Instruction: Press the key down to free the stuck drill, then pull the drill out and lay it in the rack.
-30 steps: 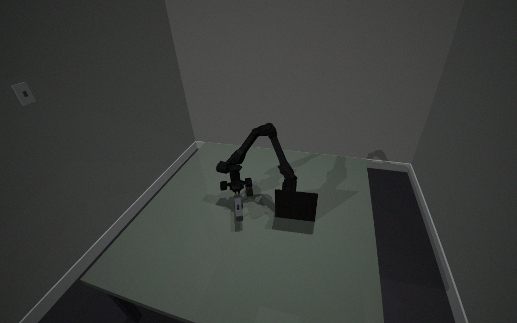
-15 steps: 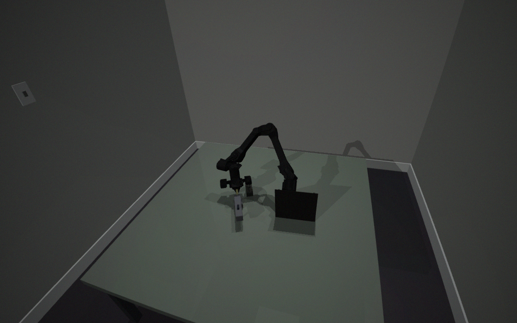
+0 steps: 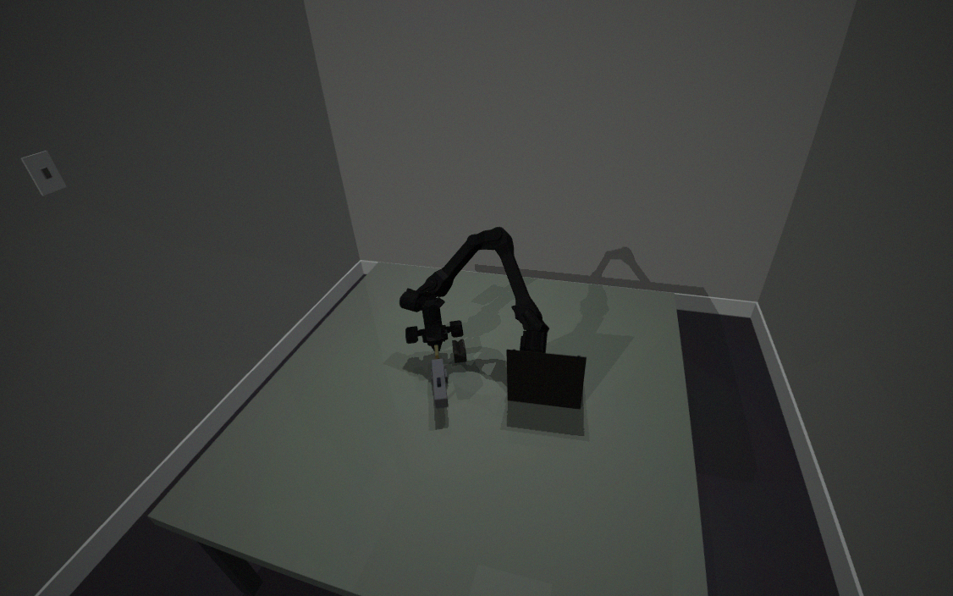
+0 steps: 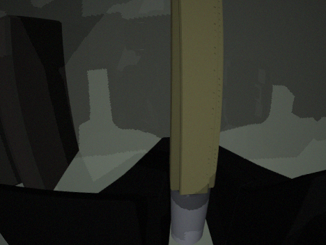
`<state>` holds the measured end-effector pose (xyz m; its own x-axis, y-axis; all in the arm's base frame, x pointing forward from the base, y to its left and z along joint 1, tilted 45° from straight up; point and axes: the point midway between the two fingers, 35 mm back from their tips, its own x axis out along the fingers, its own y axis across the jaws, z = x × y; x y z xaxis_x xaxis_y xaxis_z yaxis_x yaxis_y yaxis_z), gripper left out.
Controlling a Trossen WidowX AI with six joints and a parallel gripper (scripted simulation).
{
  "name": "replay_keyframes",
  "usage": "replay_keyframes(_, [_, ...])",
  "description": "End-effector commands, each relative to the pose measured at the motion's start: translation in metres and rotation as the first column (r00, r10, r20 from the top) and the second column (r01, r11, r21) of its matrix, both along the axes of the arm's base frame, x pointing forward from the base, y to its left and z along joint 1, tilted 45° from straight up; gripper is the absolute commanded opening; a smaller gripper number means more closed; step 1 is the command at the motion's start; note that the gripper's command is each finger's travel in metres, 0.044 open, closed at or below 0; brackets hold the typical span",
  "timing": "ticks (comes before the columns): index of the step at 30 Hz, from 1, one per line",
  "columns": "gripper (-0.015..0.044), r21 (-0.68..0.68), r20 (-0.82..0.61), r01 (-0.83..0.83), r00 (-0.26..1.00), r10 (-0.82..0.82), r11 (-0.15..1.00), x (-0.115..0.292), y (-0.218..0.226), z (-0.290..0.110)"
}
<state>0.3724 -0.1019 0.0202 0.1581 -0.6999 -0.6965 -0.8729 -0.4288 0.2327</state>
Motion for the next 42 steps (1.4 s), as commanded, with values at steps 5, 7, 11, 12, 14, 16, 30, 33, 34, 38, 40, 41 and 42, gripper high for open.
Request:
replay_keyframes(5, [0.0000, 0.003, 0.004, -0.003, 1.000, 0.003, 1.000, 0.007, -0.006, 0.008])
replay_keyframes(7, [0.0000, 0.003, 0.004, -0.003, 1.000, 0.003, 1.000, 0.006, -0.005, 0.008])
replay_keyframes(11, [0.0000, 0.003, 0.004, -0.003, 1.000, 0.003, 1.000, 0.004, -0.003, 0.009])
replay_keyframes(12, [0.0000, 0.003, 0.004, -0.003, 1.000, 0.003, 1.000, 0.003, -0.003, 0.010])
replay_keyframes(14, [0.0000, 0.003, 0.004, -0.003, 1.000, 0.003, 1.000, 0.003, -0.002, 0.010])
replay_keyframes(16, [0.0000, 0.003, 0.004, -0.003, 1.000, 0.003, 1.000, 0.003, -0.002, 0.011])
replay_keyframes(30, [0.0000, 0.004, 0.004, -0.003, 1.000, 0.003, 1.000, 0.000, 0.002, 0.016])
replay_keyframes(33, [0.0000, 0.004, 0.004, -0.003, 1.000, 0.003, 1.000, 0.000, 0.003, 0.016])
replay_keyframes(34, [0.0000, 0.004, 0.004, -0.003, 1.000, 0.003, 1.000, 0.000, 0.003, 0.017])
replay_keyframes(38, [0.0000, 0.004, 0.004, -0.003, 1.000, 0.003, 1.000, -0.001, 0.004, 0.018])
replay_keyframes(40, [0.0000, 0.004, 0.004, -0.003, 1.000, 0.003, 1.000, -0.001, 0.005, 0.018])
replay_keyframes(41, [0.0000, 0.004, 0.004, -0.003, 1.000, 0.003, 1.000, -0.001, 0.005, 0.019])
replay_keyframes(42, [0.0000, 0.004, 0.004, -0.003, 1.000, 0.003, 1.000, -0.001, 0.005, 0.019])
